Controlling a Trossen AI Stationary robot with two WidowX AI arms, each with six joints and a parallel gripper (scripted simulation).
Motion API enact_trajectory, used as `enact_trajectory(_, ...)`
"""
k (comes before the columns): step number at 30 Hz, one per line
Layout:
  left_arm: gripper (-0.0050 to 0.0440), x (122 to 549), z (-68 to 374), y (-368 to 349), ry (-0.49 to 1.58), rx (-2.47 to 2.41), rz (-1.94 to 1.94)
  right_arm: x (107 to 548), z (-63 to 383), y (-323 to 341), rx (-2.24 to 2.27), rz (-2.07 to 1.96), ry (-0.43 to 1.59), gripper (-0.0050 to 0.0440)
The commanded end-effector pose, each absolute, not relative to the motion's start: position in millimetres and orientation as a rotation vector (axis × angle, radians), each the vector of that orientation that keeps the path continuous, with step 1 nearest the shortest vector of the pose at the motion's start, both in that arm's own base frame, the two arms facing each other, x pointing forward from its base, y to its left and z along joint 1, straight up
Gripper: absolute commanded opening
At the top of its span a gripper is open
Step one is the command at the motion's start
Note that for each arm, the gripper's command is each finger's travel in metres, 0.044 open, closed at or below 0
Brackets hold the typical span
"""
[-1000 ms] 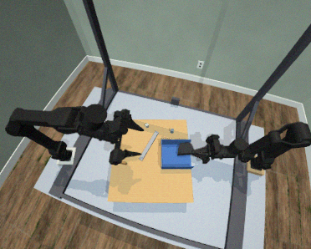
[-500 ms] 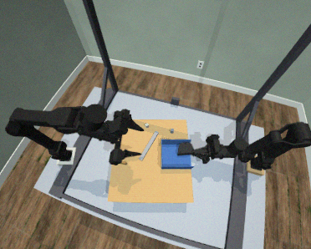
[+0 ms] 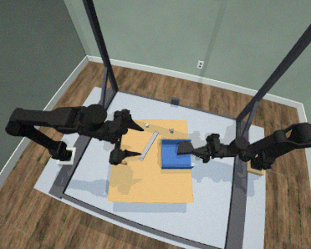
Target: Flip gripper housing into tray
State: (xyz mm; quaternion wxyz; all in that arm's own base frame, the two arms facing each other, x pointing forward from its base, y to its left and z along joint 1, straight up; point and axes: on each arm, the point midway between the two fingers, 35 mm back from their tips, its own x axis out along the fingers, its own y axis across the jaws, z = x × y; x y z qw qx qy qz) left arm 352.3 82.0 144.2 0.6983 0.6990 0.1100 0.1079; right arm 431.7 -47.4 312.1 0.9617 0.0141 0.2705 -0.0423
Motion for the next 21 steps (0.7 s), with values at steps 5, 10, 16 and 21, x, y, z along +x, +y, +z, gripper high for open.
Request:
enact_trajectory(5,0.0114,354.8,161.4,82.4,0.225,1.558,0.260,428.4,325.6,-47.1,0.022,-0.087,0.517,0.0437)
enact_trajectory(10,0.0114,355.1,166.5,82.5,0.225,1.558,0.261,428.4,325.6,-47.1,0.022,-0.087,0.517,0.0437)
enact_trajectory(16,0.0114,355.2,170.6,82.5,0.225,1.558,0.261,428.4,325.6,-47.1,0.022,-0.087,0.517,0.0437)
enact_trajectory(21,0.0114,355.1,175.6,82.5,0.225,1.558,0.261,428.4,325.6,-47.1,0.022,-0.087,0.517,0.0437)
